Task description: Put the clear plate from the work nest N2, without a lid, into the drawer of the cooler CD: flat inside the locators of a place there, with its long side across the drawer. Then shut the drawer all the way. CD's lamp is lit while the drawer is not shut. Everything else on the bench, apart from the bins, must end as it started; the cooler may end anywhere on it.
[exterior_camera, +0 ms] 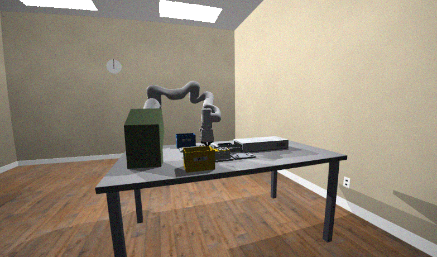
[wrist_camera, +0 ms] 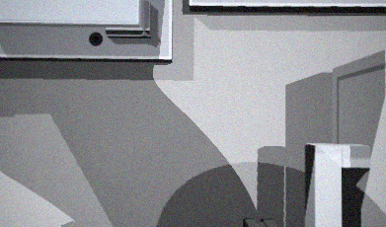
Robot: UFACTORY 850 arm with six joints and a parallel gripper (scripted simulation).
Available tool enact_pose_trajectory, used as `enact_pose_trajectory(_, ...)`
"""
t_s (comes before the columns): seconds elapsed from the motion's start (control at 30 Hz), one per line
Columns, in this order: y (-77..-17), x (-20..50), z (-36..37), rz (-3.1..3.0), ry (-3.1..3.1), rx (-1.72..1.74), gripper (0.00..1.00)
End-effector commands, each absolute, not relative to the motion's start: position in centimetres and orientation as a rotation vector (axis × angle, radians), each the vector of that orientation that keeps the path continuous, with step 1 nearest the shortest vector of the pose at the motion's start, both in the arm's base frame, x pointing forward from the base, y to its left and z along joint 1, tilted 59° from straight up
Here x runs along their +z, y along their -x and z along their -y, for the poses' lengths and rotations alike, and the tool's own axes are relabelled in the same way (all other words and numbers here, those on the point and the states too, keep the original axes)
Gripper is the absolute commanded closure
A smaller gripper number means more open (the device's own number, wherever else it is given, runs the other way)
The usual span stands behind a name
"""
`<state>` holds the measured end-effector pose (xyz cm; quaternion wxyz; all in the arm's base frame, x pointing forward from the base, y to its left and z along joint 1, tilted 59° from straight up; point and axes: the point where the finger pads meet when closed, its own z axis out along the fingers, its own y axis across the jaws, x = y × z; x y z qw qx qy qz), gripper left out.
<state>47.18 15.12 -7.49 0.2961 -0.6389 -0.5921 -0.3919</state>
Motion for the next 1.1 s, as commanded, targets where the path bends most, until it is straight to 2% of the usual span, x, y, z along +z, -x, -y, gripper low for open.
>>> enact_pose_trajectory(0.0, -47.4, -7.5, -15.0, 1.574, 1.7, -1.043, 1.0)
enact_pose_trajectory(1.07, -52.1, -7.1, -14.5, 1.574, 1.7, -1.043, 1.0)
